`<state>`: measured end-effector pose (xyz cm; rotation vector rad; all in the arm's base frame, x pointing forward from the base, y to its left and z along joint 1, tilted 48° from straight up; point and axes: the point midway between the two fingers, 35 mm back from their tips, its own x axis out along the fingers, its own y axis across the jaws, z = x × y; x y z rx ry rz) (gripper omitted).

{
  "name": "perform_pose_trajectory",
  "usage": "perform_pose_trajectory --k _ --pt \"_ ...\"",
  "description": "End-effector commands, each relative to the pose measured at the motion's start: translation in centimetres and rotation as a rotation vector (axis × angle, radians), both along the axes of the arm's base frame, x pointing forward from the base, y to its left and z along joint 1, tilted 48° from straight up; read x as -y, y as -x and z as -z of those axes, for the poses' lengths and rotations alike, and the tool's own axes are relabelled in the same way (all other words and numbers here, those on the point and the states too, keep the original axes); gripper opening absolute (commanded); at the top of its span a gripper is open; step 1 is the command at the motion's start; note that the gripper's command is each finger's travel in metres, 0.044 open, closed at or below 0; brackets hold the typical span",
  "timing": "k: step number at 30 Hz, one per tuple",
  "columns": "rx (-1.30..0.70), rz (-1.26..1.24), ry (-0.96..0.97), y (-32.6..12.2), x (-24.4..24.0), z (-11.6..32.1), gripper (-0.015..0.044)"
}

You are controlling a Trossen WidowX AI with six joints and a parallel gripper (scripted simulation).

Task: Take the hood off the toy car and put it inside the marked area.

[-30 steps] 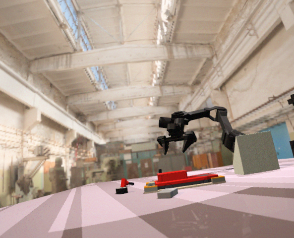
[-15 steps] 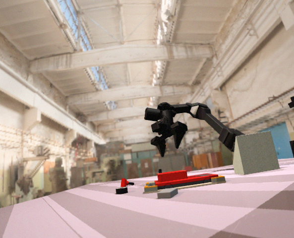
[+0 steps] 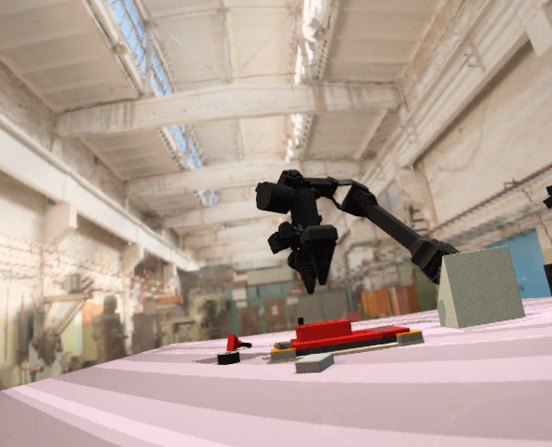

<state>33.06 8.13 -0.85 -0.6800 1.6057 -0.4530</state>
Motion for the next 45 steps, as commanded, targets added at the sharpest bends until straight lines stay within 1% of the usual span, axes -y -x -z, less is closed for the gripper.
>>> perform_pose_trajectory --k 1,5,45 --pt "0.066 0.073 0.076 0.0 -1.2 1.9 0.044" --pt "0.106 0.107 0.114 0.1 -1.8 2.9 0.044" --pt "0.106 0.106 0.114 -0.1 -0.2 4.4 0.044"
